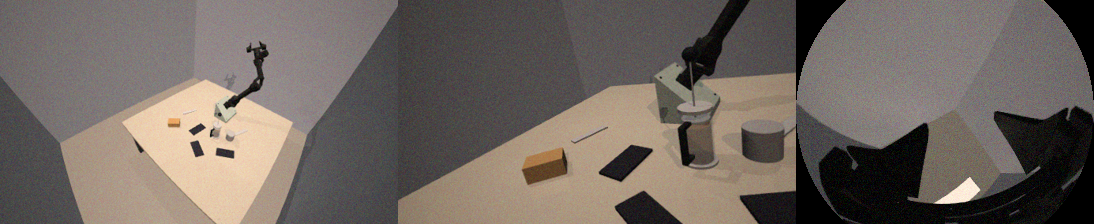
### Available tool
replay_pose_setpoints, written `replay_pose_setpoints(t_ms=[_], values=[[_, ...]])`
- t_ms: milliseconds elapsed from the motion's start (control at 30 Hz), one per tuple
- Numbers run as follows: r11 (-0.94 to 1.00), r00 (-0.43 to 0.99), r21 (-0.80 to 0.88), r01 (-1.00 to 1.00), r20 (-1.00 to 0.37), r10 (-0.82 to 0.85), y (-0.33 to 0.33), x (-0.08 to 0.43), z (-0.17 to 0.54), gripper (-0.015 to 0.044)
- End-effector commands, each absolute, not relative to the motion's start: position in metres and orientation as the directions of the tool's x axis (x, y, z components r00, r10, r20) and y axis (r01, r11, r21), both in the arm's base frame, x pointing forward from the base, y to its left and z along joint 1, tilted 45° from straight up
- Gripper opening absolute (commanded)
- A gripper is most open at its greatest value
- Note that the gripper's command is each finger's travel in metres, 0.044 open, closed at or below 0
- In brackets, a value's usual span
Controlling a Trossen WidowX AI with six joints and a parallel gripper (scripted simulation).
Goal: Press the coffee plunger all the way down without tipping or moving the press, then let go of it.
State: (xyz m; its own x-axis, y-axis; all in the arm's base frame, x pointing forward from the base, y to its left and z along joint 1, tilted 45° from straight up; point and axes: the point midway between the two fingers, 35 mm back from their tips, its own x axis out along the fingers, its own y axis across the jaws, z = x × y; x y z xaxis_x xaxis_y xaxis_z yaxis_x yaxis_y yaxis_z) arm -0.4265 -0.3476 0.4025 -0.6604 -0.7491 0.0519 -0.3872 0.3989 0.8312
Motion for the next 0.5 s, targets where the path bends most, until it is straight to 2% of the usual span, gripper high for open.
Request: replay_pose_setpoints(t_ms=[0,167,467], values=[[0.394,-0.658,0.834,-0.387,0.049,-0.752,-0.349,-0.425,0.402,0.0426],[0.246,-0.574,0.891,-0.381,-0.019,-0.819,-0.375,-0.395,0.385,0.0440],[-0.204,-0.195,0.963,-0.178,-0.238,-0.952,-0.442,-0.264,0.327,0.0440]])
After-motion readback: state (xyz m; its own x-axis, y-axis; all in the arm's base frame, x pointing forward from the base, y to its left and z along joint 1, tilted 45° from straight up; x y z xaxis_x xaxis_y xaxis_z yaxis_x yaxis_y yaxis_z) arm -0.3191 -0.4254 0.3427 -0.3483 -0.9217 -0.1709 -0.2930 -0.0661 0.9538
